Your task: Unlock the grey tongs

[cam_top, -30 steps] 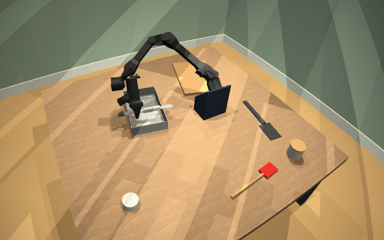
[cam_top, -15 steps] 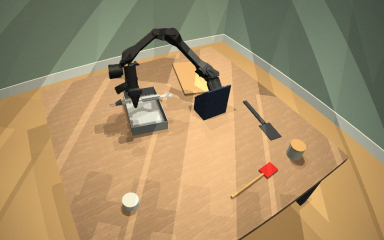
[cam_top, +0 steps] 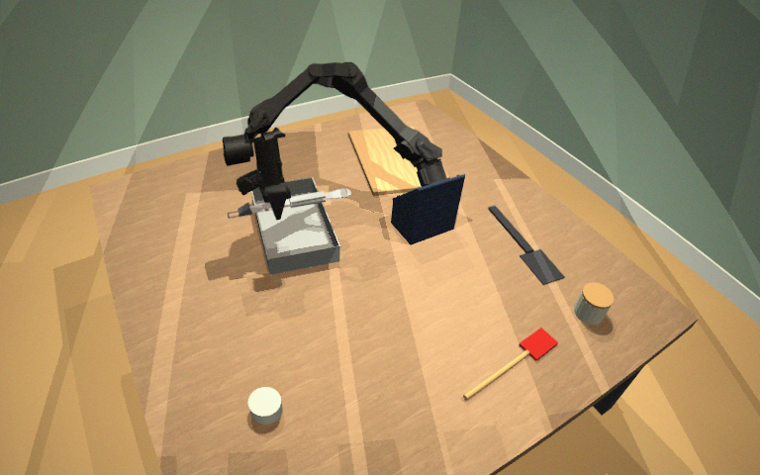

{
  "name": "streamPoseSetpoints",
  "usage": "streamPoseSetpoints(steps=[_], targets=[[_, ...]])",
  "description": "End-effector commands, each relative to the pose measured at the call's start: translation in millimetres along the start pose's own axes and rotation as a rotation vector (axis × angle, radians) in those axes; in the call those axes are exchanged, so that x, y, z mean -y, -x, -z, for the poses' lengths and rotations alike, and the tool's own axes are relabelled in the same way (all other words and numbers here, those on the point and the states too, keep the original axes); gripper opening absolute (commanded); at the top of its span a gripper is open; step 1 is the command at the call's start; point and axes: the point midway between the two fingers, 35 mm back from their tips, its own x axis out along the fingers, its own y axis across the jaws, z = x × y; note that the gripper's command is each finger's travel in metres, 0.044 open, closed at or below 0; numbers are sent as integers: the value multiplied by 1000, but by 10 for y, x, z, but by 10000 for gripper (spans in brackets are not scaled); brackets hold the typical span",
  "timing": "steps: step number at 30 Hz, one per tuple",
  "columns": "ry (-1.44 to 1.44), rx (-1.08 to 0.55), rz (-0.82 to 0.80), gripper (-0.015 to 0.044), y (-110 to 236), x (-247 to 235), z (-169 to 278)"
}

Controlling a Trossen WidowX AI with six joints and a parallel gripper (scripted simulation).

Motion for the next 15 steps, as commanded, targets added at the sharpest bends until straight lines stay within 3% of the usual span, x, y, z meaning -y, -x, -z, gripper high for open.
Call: streamPoseSetpoints(steps=[1, 9, 15], targets=[[6, -14, 117, -150, -54, -64, 25], [10, 17, 347, -150, -45, -112, 23], [11, 22, 367, -150, -40, -117, 21]])
